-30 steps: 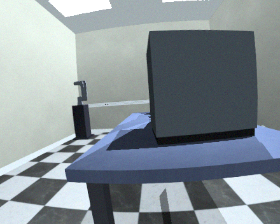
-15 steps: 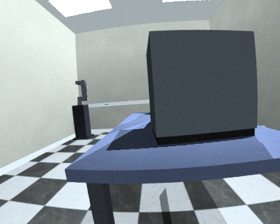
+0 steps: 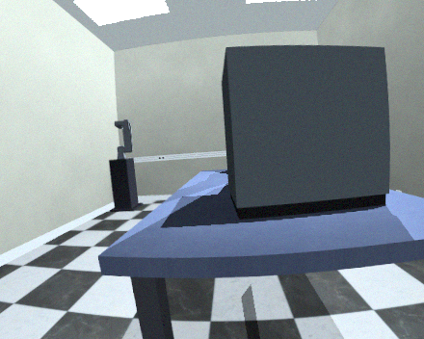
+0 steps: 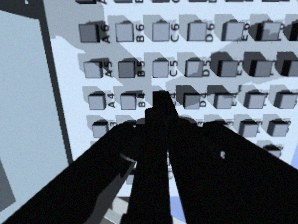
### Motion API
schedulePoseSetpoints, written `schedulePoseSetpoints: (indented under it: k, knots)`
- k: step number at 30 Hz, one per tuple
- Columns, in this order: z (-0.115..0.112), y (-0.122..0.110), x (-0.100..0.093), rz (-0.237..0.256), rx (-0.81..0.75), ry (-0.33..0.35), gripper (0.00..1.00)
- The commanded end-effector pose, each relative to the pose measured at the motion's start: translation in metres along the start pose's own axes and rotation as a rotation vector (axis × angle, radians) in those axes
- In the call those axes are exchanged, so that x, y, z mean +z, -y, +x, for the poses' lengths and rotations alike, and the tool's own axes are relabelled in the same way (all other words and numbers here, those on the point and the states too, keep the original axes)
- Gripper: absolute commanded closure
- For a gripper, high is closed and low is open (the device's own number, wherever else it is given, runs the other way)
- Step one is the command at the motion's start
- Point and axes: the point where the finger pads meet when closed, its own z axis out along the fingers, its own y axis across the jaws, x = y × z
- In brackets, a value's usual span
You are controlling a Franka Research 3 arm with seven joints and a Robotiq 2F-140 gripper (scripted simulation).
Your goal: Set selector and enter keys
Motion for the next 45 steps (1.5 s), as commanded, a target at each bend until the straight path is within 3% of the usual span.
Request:
schedulePoseSetpoints:
  k: [1, 45]
  knots:
    - [-0.0008, -0.0002, 0.0005, -0.004, 0.005, 0.001, 0.90]
    - [-0.0008, -0.0002, 0.0104, -0.004, 0.005, 0.001, 0.90]
